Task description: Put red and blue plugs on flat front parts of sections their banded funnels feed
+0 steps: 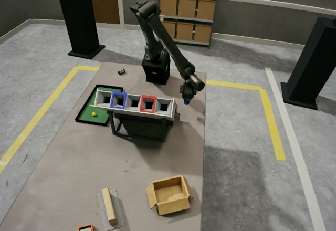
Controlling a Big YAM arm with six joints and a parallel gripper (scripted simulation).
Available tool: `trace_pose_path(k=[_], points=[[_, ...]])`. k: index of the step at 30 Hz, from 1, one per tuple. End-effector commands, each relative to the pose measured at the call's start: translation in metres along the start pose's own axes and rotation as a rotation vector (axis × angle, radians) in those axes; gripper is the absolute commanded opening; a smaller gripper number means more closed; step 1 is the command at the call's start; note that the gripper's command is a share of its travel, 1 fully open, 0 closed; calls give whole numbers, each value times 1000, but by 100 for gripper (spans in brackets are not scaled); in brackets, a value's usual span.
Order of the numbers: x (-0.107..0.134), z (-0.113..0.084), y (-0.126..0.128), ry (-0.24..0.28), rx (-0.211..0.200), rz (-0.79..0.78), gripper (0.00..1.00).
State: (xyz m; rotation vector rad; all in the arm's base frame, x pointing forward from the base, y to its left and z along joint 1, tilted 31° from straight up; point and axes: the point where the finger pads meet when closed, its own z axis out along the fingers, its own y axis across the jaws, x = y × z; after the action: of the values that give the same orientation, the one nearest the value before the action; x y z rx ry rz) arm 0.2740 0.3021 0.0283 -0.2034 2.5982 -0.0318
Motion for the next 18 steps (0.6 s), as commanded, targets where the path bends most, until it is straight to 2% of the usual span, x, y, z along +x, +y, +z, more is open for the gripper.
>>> trace_pose_path(k=[1, 4, 5, 8, 18], points=[[-13, -27, 14, -23, -28, 26, 0], [-13, -29, 14, -23, -28, 26, 0], [-6, -20, 7, 0, -1, 21, 0], [-4, -27, 6, -6, -12, 19, 0], [-5, -27, 8, -11, -16, 17, 0]])
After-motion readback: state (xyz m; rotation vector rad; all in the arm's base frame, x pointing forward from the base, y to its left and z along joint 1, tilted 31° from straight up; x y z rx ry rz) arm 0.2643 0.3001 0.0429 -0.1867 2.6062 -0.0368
